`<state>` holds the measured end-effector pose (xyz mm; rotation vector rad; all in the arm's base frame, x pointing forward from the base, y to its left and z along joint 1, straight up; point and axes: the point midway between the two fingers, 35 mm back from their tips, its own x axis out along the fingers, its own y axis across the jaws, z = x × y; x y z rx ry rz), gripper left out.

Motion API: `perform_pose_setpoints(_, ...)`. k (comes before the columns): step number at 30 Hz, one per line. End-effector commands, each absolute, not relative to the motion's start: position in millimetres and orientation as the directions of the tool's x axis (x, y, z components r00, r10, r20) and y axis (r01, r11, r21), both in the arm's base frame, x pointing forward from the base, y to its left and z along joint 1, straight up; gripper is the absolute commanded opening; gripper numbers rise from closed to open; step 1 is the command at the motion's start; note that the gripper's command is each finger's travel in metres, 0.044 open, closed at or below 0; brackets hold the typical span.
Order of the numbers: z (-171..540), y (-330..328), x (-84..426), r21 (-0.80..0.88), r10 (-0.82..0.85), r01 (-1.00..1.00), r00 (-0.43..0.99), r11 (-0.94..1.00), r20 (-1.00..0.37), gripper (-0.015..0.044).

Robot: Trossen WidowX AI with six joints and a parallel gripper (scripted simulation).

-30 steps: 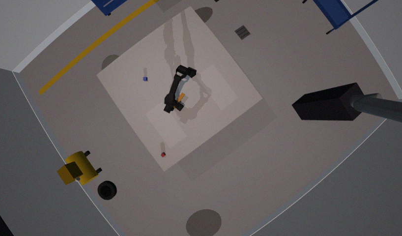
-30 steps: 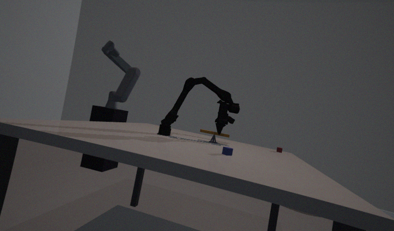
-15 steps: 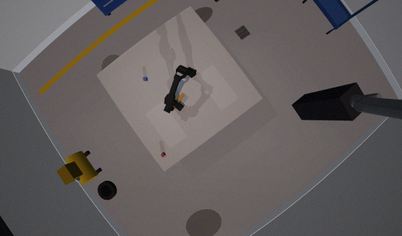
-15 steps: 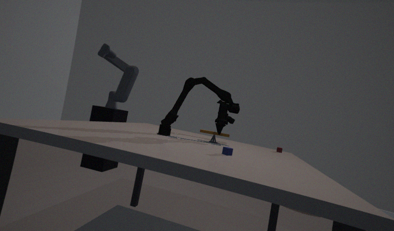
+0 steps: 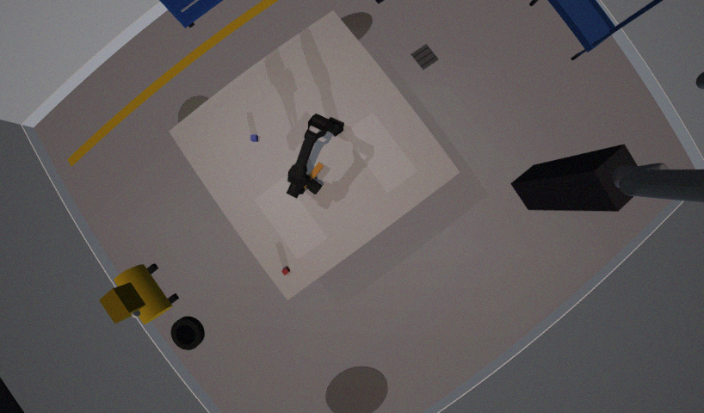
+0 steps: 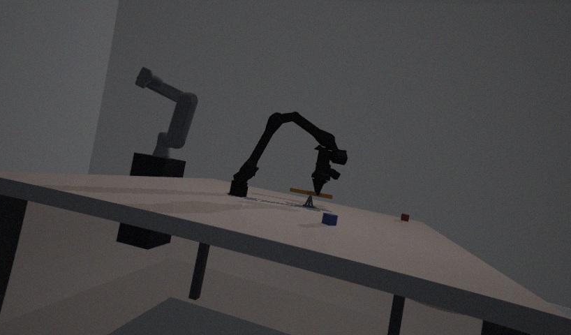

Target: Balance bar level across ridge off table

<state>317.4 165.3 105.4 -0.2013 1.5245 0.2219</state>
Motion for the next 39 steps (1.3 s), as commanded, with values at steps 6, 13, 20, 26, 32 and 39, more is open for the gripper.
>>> perform_pose_setpoints(6,105,165,317,0.008,0.018,-0.268,0.033,0.963,-0.999,0.0173)
perform_pose_setpoints(13,105,165,317,0.008,0.018,-0.268,0.033,0.963,-0.999,0.0185)
perform_pose_setpoints(20,105,165,317,0.008,0.018,-0.268,0.033,0.963,-0.999,0.0185)
perform_pose_setpoints(26,105,165,317,0.008,0.018,-0.268,0.033,0.963,-0.999,0.0290)
perform_pose_setpoints(32,105,165,317,0.008,0.018,-0.268,0.033,0.963,-0.999,0.0440)
perform_pose_setpoints(39,144,167,321,0.009,0.018,-0.268,0.034,0.963,-0.999,0.0440)
